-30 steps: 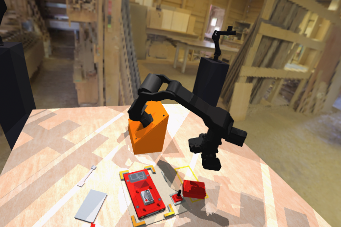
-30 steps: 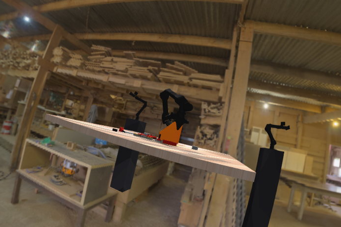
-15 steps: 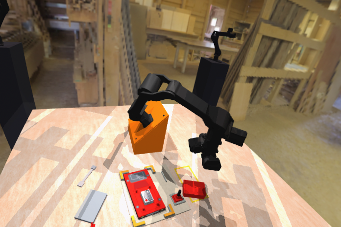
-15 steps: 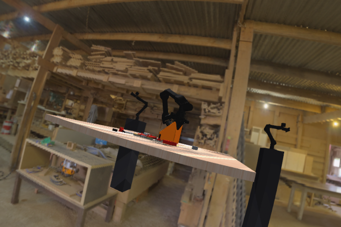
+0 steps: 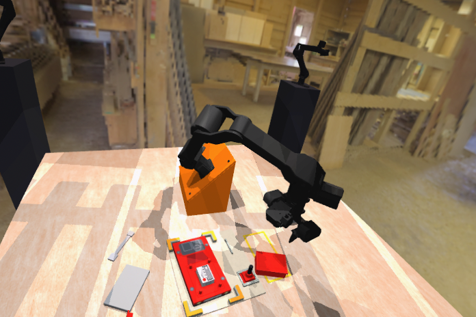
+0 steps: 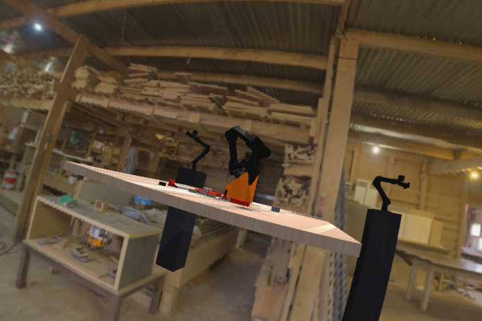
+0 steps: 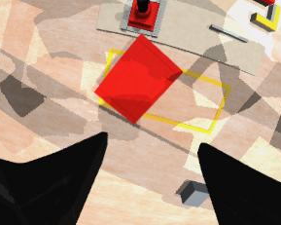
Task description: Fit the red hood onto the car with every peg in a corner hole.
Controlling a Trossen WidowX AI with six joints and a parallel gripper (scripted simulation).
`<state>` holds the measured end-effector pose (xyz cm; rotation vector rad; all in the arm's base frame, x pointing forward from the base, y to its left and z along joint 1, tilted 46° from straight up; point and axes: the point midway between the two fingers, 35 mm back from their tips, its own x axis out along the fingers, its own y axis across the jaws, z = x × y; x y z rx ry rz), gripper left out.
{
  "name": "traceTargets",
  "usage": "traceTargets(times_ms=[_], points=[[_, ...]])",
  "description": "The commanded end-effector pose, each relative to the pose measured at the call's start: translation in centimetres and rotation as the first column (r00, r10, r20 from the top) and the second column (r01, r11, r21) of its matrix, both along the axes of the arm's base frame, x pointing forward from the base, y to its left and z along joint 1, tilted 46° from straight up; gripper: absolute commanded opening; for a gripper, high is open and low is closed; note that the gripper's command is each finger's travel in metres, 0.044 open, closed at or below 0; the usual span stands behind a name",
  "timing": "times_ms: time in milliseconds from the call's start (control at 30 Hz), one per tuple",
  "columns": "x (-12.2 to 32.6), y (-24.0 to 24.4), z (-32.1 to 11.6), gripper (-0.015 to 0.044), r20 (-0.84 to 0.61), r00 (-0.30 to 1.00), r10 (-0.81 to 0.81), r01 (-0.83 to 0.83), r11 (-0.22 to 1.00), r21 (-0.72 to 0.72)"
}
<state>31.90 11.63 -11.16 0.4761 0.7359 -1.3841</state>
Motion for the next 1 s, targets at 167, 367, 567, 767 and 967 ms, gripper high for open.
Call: traceTargets(times_ms=[167,367,567,767,967], points=[[0.6,-1.0,-0.2,0.0440,-0.397,0.828,0.397,-0.404,0.912,0.070],[1.0,-1.6,-0.4,0.0440,-0.578,0.586,0.568,-0.584,0.791,0.185],[1.3,-2.2,-0.5,0.0440,-0.691,0.275,0.669,-0.696,0.634,0.337],[1.6,-2.8,-0.6,0.0440,-0.723,-0.070,0.688,-0.726,0.462,0.510],[1.9,-3.4,-0.7,0.0440,-0.669,-0.406,0.622,-0.671,0.295,0.681]])
